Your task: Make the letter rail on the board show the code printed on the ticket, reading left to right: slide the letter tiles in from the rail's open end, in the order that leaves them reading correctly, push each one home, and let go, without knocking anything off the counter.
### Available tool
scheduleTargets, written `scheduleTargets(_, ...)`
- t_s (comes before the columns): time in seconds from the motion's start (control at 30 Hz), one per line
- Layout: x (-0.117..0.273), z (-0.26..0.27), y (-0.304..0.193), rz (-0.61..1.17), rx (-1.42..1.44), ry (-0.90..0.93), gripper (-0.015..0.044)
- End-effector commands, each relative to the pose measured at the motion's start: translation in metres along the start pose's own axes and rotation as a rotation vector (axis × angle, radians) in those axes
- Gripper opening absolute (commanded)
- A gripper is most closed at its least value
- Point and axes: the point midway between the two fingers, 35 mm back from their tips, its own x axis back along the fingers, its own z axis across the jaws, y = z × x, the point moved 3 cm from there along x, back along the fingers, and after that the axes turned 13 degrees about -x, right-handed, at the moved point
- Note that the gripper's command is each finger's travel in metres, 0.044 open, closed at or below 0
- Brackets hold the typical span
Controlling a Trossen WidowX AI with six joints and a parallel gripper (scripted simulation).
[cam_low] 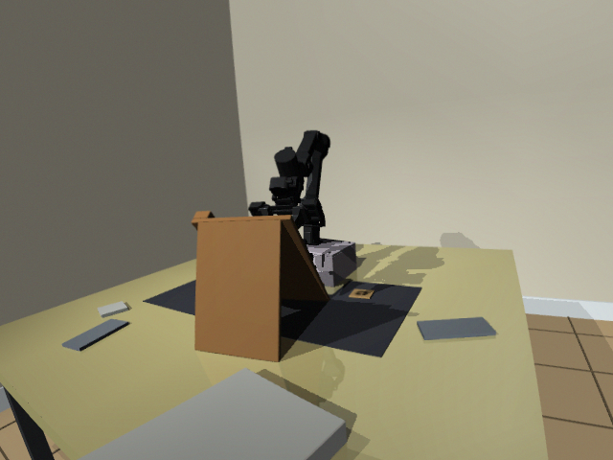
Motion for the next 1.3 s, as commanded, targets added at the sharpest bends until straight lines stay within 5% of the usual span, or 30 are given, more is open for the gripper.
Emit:
scheduleTargets(0.0, 0.000, 0.000, 0.000, 0.000, 0.000, 0.000, 0.0190)
scheduleTargets(0.27, 0.000, 0.000, 0.000, 0.000, 0.000, 0.000, 0.0000)
scheduleTargets(0.63, -0.002, 0.002, 0.002, 0.026, 0.000, -0.004, 0.0000)
scheduleTargets(1.27, -0.024, 0.044, 0.036, 0.664, -0.005, -0.151, 0.0000)
